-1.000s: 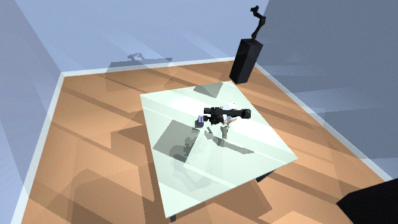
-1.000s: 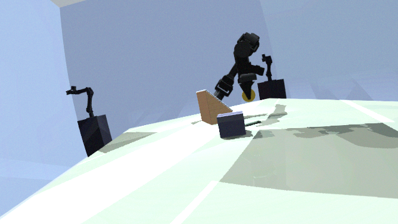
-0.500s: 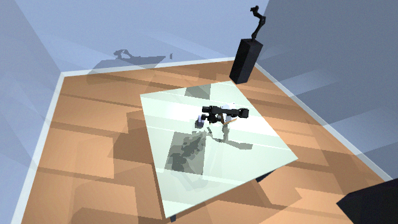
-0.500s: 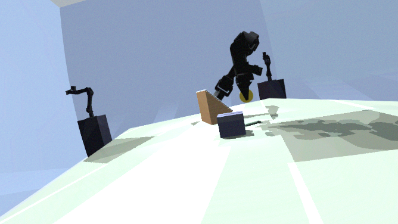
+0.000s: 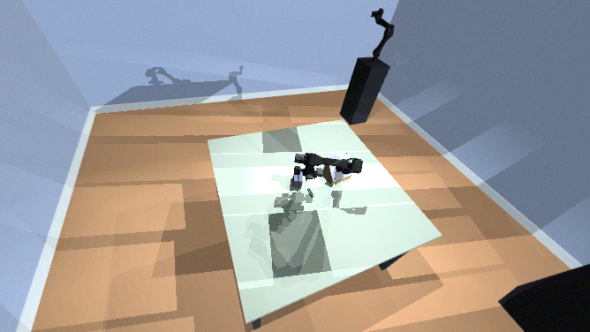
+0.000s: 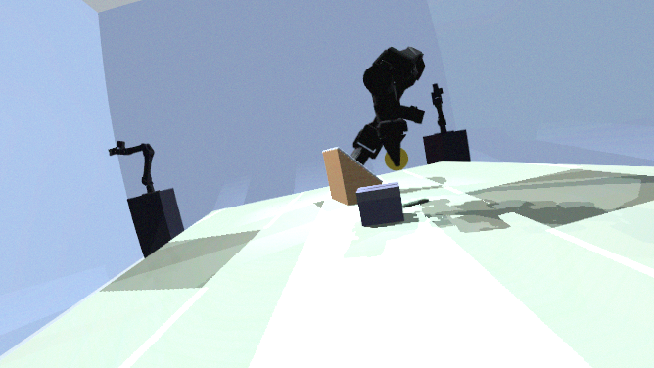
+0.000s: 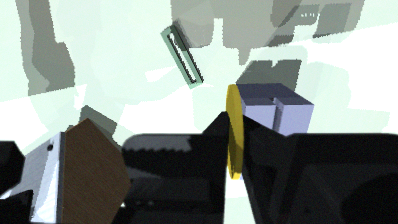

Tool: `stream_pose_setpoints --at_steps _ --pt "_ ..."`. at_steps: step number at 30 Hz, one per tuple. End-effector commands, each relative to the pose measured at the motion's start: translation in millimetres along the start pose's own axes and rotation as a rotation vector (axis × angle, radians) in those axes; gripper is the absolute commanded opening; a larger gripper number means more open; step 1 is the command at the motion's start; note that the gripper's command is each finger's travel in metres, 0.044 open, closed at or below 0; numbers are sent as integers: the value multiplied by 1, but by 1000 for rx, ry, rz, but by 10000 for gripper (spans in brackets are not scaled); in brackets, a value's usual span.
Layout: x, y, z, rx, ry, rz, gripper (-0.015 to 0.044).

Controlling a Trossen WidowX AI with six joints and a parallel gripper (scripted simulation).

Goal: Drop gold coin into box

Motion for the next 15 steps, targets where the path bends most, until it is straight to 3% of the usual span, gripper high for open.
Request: stream_pose_setpoints --at_steps 1,15 --pt "-7 -7 -1 4 -2 -7 0" --pt "-28 -36 0 4 1 -4 0"
Point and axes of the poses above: the point midway between the two fingers, 35 mm back from their tips, its own z axis out along the fingers, its own x axis across the jaws, y = z × x, the point moved 5 cm from there along -z, back along the fingers, and after that the axes turned 9 degrees about -z, right-handed, at the moved point
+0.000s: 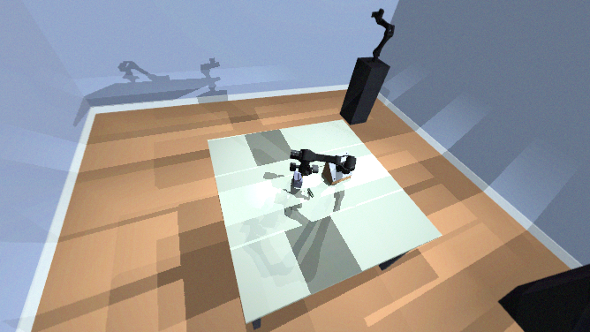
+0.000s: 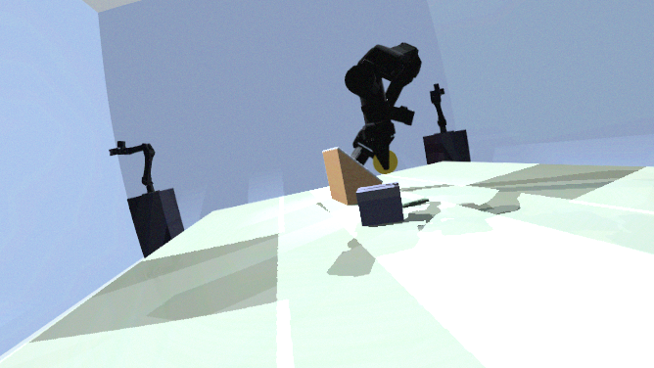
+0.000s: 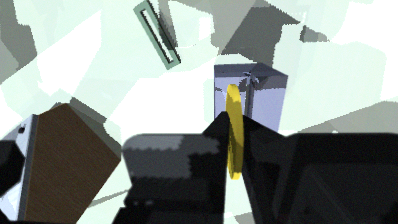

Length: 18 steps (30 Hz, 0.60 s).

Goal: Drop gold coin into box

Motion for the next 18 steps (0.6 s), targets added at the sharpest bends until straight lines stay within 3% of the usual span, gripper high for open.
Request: stream_pose_setpoints --at_steps 1,18 --pt "-6 -8 0 4 -2 -7 0" --pt "-14 -24 2 -2 2 3 0"
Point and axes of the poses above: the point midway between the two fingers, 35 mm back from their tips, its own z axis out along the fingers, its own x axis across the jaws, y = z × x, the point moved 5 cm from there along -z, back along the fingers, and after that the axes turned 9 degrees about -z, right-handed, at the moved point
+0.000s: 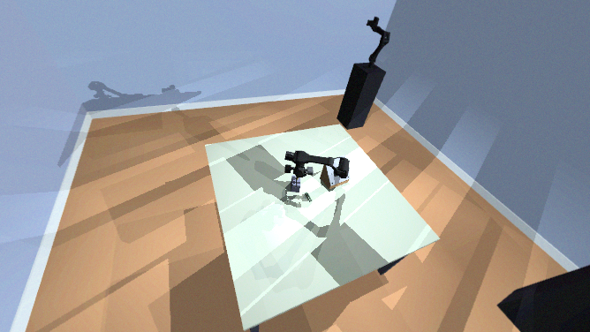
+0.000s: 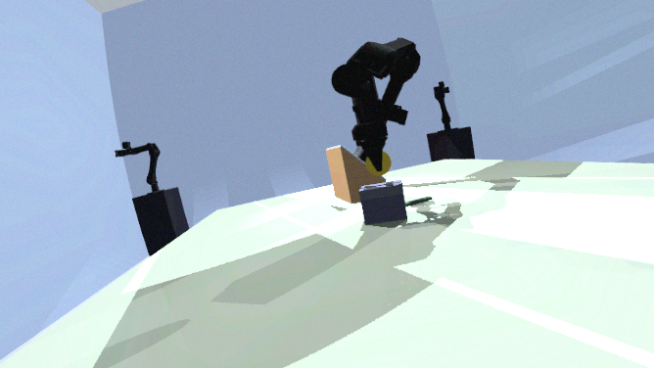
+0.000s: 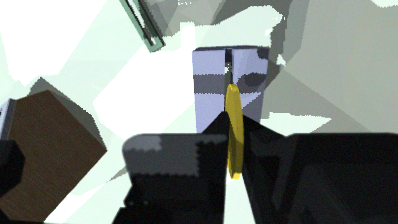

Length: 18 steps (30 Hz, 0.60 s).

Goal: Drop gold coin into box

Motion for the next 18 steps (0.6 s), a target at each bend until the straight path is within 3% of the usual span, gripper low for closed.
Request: stream_pose_setpoints --at_steps 1,18 --pt "1 0 0 -1 1 3 0" --pt "-2 -3 1 -2 1 -5 0"
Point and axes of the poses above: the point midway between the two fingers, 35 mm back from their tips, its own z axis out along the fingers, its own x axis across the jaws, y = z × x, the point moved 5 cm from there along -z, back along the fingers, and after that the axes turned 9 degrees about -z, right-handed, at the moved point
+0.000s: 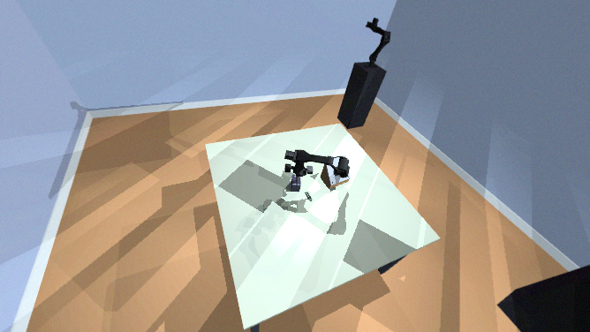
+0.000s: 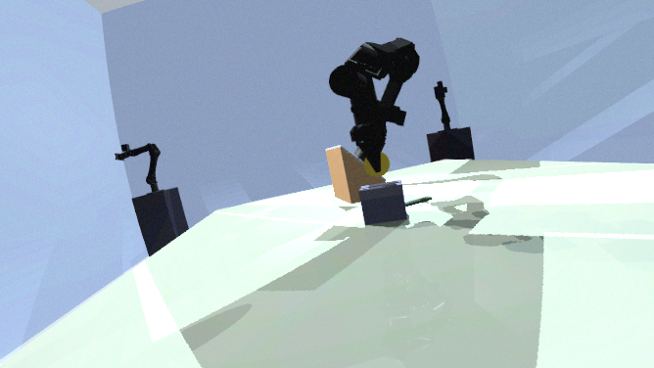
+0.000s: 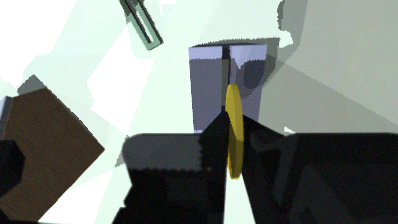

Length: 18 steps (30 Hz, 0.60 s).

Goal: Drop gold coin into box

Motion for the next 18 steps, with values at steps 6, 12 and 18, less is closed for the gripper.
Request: stream_pose_setpoints --at_steps 6,12,18 --pt "1 1 0 0 0 1 0" --pt "0 0 4 0 0 1 0" --pt "1 0 7 0 0 5 0"
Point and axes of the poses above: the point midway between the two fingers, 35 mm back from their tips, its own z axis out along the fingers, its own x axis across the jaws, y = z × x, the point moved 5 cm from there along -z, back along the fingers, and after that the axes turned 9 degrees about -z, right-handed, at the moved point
